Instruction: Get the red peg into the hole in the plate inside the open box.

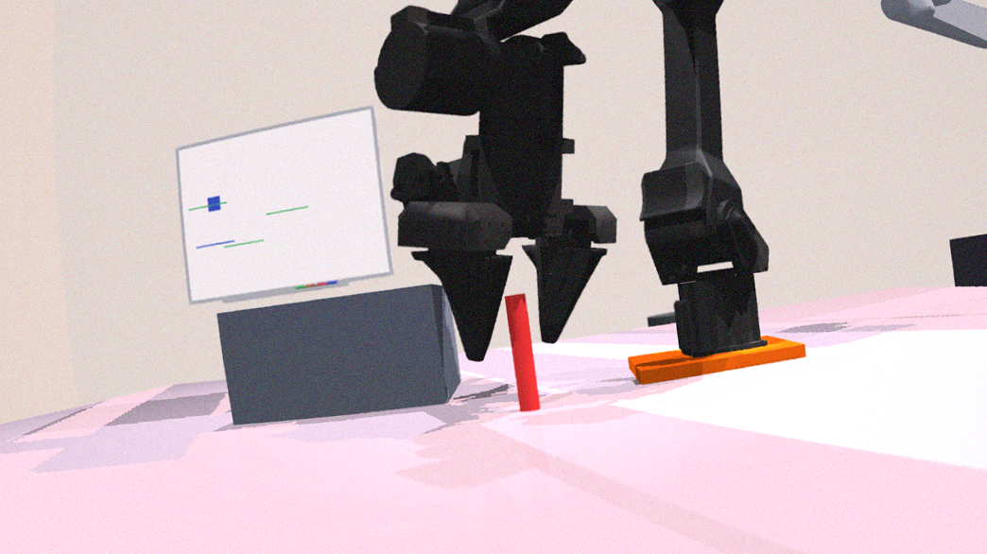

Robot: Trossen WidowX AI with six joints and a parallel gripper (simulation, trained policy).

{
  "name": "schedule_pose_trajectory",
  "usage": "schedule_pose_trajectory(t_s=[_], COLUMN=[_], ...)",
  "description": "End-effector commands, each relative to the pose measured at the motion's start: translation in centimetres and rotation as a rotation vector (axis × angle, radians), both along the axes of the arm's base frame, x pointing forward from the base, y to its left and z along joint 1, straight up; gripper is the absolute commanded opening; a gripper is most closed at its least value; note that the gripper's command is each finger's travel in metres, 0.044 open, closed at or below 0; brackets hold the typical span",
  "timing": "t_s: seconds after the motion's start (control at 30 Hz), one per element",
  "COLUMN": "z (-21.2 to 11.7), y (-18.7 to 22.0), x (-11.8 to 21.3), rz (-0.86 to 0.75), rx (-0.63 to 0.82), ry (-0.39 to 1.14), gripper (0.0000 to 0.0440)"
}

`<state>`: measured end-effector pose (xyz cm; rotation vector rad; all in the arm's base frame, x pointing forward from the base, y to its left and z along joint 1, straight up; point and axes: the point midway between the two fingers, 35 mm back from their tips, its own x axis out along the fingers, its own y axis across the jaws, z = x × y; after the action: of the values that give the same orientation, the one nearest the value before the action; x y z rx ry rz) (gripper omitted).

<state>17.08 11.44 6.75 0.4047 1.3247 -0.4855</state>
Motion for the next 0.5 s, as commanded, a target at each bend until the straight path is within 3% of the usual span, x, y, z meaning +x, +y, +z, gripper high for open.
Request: schedule_pose_trajectory(t_s=[0.0, 0.47], z=[-1.3, -4.0], y=[-0.1, -0.7], x=[0.0, -0.1], rz=[-0.024, -0.102], rx=[-0.005, -0.05], ry=[0.016, 0.087], gripper=[0.0415, 0.0055])
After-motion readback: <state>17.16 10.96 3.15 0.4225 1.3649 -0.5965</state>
